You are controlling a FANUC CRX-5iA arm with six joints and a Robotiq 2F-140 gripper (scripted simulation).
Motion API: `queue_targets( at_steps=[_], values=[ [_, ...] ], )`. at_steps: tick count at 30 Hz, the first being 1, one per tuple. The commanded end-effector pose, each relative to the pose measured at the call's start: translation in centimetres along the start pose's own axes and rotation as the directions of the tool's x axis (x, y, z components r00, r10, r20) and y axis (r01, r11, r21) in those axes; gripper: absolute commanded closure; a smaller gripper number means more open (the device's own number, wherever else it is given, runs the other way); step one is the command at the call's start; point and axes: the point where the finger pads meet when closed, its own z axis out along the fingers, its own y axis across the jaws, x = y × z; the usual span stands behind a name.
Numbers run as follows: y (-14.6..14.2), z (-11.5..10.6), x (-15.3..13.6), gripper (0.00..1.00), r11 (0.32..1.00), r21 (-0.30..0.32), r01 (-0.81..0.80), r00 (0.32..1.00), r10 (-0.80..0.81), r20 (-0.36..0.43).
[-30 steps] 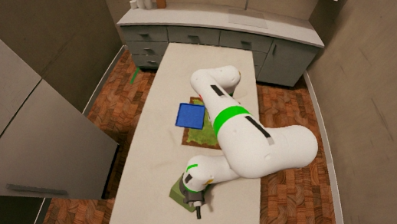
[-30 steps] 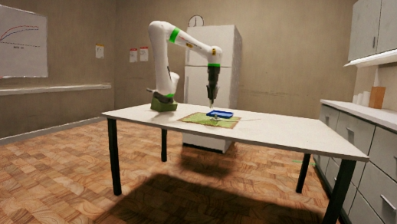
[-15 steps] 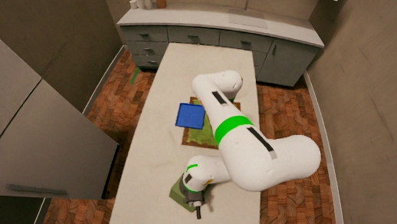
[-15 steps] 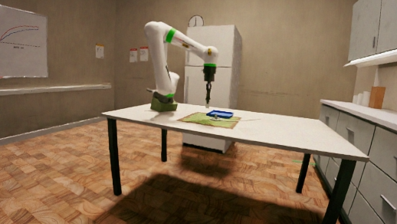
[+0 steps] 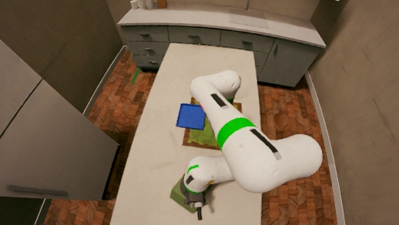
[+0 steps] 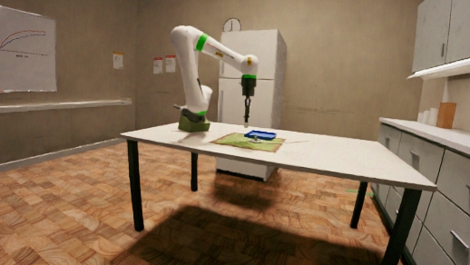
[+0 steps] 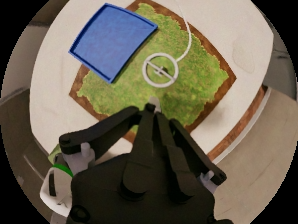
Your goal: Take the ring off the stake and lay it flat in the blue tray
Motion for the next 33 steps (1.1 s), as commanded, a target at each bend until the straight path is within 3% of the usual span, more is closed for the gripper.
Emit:
queue_targets(
  at_steps=[1,33],
  values=[
    [0.0,-0.1,0.0,0.90,1.000,-0.001,0.000,1.000,0.000,-0.001],
    [0.0,1.2,0.1,0.90,1.000,-0.001,0.000,1.000,0.000,-0.001]
  ],
)
